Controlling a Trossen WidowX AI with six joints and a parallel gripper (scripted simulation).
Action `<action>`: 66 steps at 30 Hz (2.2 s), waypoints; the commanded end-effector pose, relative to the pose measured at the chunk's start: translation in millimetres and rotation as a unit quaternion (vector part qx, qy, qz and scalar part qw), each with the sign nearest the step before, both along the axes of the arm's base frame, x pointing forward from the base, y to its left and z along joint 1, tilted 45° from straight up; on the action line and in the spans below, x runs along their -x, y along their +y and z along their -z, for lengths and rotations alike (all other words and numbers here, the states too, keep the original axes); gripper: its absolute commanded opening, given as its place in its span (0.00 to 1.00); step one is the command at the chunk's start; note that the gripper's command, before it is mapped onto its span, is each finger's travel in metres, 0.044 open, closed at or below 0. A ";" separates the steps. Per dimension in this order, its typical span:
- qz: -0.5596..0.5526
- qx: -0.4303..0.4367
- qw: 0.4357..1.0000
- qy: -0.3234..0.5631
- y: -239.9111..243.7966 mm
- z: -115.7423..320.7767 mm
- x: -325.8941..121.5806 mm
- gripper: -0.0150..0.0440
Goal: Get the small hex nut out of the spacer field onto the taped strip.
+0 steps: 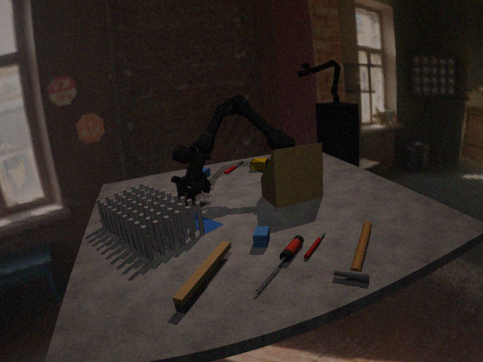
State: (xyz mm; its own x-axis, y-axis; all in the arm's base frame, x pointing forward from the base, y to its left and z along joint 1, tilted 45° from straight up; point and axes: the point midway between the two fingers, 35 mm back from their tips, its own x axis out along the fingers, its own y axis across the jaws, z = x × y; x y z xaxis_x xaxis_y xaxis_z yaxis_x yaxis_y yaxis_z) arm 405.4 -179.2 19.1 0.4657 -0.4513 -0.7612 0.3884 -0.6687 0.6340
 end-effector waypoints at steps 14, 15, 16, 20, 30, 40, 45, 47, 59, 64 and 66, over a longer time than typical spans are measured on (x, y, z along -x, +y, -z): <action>-0.001 -0.001 1.000 0.005 -1.9 5.8 1.4 0.25; -0.001 -0.001 1.000 0.005 -1.9 5.7 1.6 0.25; -0.001 -0.001 1.000 0.005 -2.0 5.5 1.9 0.25; -0.001 -0.001 1.000 0.005 -2.3 4.5 3.8 0.25; -0.001 0.000 1.000 0.005 -3.6 1.8 9.9 0.25; -0.001 0.000 1.000 0.004 -5.0 -0.7 16.2 0.25; -0.001 0.000 1.000 0.005 -5.7 -2.0 19.4 0.25; -0.001 0.000 1.000 0.005 -6.0 -2.4 20.7 0.25; 0.000 0.000 1.000 0.005 -7.9 -5.3 28.4 0.25; 0.000 0.000 1.000 0.005 -8.7 -6.5 31.7 0.25; 0.000 0.000 1.000 0.005 -9.0 -6.9 33.0 0.25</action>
State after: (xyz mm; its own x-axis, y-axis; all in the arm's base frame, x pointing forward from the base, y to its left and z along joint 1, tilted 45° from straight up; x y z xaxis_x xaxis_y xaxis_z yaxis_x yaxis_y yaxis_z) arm 375.5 -188.1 25.2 0.4582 -0.4516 -0.7656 0.3917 -0.6706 0.6300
